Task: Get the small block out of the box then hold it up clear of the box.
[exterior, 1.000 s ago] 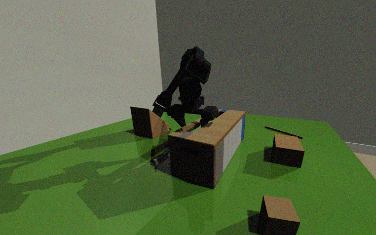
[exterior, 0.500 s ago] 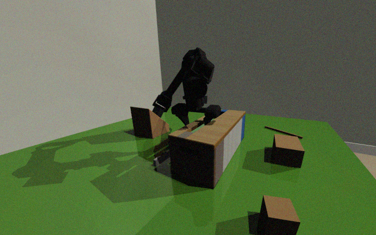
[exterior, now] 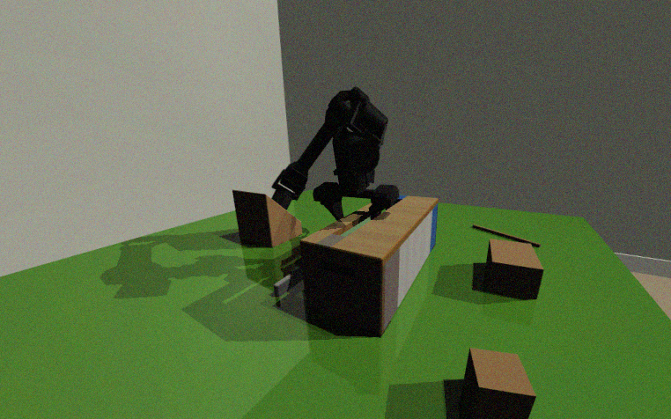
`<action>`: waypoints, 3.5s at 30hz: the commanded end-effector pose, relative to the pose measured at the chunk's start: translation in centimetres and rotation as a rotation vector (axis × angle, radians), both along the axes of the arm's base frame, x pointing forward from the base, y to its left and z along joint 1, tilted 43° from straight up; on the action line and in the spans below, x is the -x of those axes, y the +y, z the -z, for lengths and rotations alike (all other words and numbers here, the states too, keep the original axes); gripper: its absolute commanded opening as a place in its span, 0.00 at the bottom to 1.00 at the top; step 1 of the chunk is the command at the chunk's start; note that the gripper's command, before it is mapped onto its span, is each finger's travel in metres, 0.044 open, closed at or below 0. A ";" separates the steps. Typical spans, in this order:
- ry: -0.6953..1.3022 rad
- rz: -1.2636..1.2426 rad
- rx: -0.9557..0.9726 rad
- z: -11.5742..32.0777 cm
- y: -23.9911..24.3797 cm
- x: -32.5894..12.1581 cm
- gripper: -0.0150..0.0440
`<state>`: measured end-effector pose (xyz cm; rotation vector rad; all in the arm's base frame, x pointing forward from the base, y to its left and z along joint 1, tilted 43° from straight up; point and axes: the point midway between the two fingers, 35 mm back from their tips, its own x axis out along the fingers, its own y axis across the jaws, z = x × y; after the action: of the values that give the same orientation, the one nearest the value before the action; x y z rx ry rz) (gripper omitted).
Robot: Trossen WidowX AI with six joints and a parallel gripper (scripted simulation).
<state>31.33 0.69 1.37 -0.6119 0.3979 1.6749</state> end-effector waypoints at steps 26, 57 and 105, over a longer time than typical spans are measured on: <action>0.007 0.001 -0.007 -3.5 4.1 1.1 0.93; 0.008 0.001 -0.009 -7.3 8.1 2.1 0.93; 1.468 1.370 0.054 -13.6 3.4 3.6 0.74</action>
<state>29.04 3.67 14.75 0.3266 1.1981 0.9532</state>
